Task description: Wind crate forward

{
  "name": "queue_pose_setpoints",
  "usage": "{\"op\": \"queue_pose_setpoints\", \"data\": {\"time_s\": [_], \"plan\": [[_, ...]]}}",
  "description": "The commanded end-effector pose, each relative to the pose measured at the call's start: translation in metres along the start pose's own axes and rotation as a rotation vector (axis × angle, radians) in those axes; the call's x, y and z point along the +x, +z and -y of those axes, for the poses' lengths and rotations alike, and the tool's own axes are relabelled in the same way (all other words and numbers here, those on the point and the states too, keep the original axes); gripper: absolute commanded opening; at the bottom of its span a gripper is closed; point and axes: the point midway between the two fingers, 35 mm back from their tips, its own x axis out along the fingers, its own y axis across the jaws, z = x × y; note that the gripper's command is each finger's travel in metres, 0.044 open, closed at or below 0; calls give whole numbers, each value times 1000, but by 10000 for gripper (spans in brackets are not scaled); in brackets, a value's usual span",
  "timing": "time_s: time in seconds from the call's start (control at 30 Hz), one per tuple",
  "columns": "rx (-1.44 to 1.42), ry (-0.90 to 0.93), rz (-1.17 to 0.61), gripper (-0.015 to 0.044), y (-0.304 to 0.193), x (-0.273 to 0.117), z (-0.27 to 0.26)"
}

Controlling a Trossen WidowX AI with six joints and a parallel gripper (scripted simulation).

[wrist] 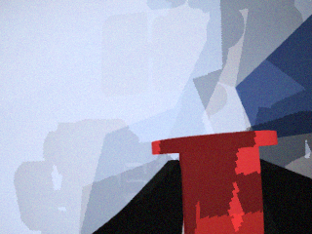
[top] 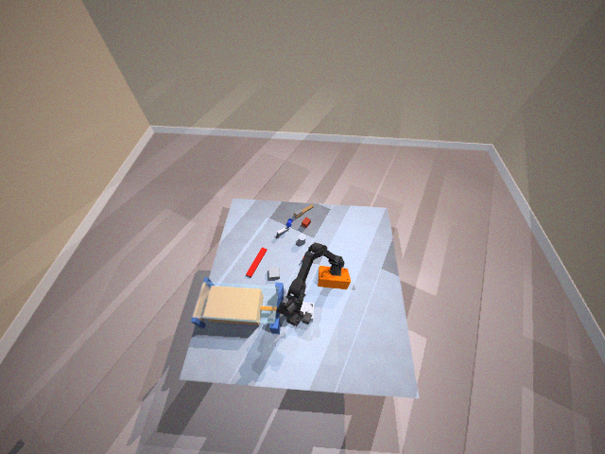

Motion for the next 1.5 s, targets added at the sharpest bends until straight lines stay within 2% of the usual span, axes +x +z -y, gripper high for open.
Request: {"op": "queue_pose_setpoints", "data": {"time_s": [0.0,1.47], "plan": [[-32,42,10,0,7,4,-29],[-33,47,11,0,4,0,-84]]}}
